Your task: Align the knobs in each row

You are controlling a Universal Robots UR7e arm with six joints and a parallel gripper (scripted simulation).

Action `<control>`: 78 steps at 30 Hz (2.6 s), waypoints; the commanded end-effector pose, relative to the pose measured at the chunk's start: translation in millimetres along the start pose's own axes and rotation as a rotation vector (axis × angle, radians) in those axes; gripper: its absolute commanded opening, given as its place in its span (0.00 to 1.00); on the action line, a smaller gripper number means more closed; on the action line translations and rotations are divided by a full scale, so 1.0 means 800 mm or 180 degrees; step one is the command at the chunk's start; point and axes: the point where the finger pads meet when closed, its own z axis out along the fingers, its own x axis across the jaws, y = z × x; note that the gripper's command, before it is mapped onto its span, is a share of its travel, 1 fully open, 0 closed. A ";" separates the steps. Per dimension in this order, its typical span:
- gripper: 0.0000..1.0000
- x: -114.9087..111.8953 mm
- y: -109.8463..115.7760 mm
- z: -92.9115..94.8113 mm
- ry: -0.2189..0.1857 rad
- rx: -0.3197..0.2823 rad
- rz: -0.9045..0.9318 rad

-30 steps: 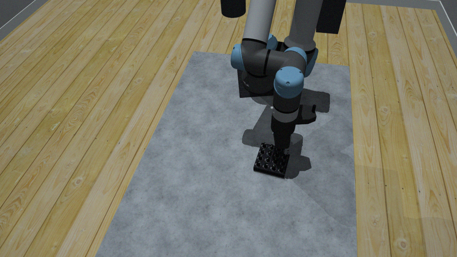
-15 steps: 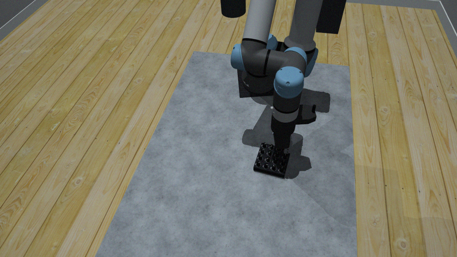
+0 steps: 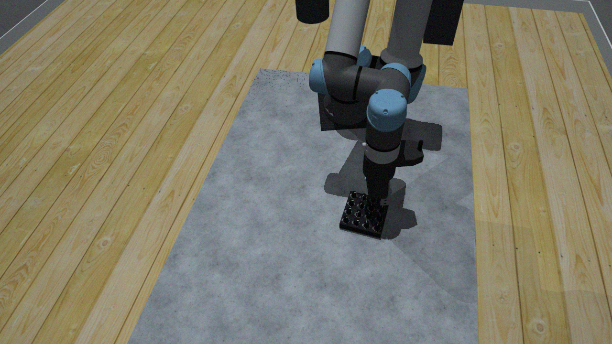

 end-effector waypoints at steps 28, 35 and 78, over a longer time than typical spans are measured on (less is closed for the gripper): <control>0.30 0.000 0.000 0.000 0.0004 -0.0001 -0.0736; 0.30 0.000 0.000 0.000 0.0004 -0.0001 -0.1079; 0.30 0.000 0.000 0.000 0.0003 -0.0002 -0.2782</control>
